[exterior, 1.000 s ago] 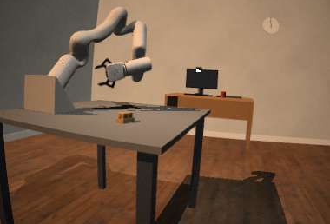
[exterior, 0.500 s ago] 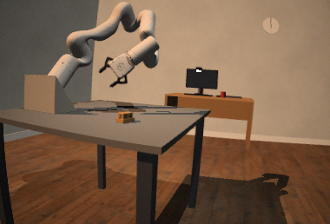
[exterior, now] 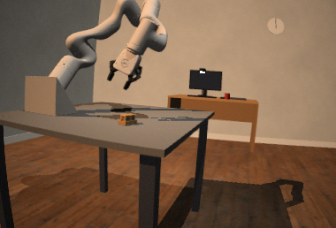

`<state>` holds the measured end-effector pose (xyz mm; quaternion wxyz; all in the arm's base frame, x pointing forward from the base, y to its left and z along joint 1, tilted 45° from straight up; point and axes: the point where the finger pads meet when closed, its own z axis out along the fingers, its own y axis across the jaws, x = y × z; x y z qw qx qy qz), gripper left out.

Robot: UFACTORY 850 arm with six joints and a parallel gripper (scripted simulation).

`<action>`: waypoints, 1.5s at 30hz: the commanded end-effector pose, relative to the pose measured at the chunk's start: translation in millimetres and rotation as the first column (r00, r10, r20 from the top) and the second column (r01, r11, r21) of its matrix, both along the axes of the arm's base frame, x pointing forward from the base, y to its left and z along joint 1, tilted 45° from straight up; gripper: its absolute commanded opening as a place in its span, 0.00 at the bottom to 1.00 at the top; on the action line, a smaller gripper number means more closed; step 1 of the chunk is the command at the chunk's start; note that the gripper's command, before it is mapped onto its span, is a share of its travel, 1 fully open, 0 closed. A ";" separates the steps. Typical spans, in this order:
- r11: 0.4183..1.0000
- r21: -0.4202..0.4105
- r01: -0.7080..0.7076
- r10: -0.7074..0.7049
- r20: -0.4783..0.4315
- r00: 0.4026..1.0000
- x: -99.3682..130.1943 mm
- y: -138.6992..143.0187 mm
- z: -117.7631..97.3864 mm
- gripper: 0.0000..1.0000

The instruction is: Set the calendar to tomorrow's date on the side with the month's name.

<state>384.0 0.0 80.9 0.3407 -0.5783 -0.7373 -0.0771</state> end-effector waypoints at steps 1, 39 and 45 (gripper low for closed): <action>0.985 0.045 0.164 -0.166 0.029 0.986 32.6 -12.2 -22.0 1.00; 0.929 0.189 0.319 -0.353 0.192 0.916 15.4 -58.0 -102.9 1.00; 0.940 0.204 0.273 -0.317 0.225 0.921 -7.3 -59.3 -110.9 1.00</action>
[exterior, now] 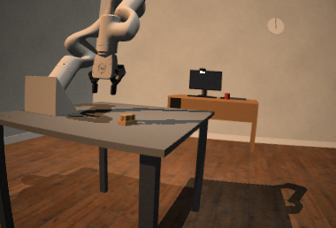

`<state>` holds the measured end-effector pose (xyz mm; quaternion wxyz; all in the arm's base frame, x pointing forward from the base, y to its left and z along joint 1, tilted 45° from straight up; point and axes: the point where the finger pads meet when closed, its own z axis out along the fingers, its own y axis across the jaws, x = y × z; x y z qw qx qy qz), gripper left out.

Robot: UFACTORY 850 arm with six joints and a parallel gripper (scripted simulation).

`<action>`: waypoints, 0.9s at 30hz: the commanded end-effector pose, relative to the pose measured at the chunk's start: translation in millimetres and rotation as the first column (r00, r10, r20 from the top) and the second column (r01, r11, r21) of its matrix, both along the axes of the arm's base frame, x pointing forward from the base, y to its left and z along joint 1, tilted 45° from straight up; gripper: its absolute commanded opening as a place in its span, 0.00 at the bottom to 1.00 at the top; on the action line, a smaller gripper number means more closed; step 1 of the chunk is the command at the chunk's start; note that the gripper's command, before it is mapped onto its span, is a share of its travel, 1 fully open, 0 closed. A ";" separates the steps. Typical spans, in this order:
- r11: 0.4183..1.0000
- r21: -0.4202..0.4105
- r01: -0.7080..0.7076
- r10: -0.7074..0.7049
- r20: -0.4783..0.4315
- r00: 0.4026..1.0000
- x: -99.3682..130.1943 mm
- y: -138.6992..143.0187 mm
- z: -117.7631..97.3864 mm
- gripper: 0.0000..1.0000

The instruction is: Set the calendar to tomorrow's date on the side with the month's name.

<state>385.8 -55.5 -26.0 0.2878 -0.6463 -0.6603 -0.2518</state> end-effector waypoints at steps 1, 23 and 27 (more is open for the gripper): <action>1.000 -0.001 -0.011 0.011 0.041 0.999 -9.0 -3.7 -4.1 1.00; 1.000 -0.001 -0.010 0.010 0.042 0.999 -11.5 36.4 -46.3 1.00; 1.000 -0.001 -0.010 0.010 0.042 0.999 -11.6 37.9 -47.8 1.00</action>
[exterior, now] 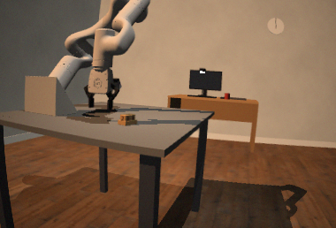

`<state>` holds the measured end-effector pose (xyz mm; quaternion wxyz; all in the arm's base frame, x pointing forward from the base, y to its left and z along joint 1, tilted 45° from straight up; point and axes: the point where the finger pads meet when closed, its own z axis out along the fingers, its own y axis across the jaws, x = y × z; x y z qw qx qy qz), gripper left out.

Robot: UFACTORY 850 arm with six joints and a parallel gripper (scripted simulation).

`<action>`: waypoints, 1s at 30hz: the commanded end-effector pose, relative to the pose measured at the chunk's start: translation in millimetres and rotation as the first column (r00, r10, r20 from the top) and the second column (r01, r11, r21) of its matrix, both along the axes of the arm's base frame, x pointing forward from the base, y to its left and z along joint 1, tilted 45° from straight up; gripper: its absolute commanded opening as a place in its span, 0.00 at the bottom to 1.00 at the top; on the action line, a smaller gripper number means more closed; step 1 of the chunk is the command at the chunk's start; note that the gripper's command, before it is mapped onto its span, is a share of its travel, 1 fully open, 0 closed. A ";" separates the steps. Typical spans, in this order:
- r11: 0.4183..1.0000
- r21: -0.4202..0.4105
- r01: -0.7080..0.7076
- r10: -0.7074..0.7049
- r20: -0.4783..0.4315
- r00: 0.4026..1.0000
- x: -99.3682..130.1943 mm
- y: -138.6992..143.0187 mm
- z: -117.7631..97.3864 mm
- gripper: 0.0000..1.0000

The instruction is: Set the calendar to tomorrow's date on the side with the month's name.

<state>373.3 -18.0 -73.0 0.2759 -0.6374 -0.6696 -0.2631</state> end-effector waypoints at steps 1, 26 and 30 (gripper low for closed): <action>1.000 -0.001 0.001 -0.001 0.002 1.000 0.9 0.3 -0.8 1.00; 1.000 -0.001 0.001 -0.001 0.002 1.000 0.6 7.1 -7.7 1.00; 1.000 -0.001 0.001 -0.001 0.002 1.000 0.6 7.1 -7.7 1.00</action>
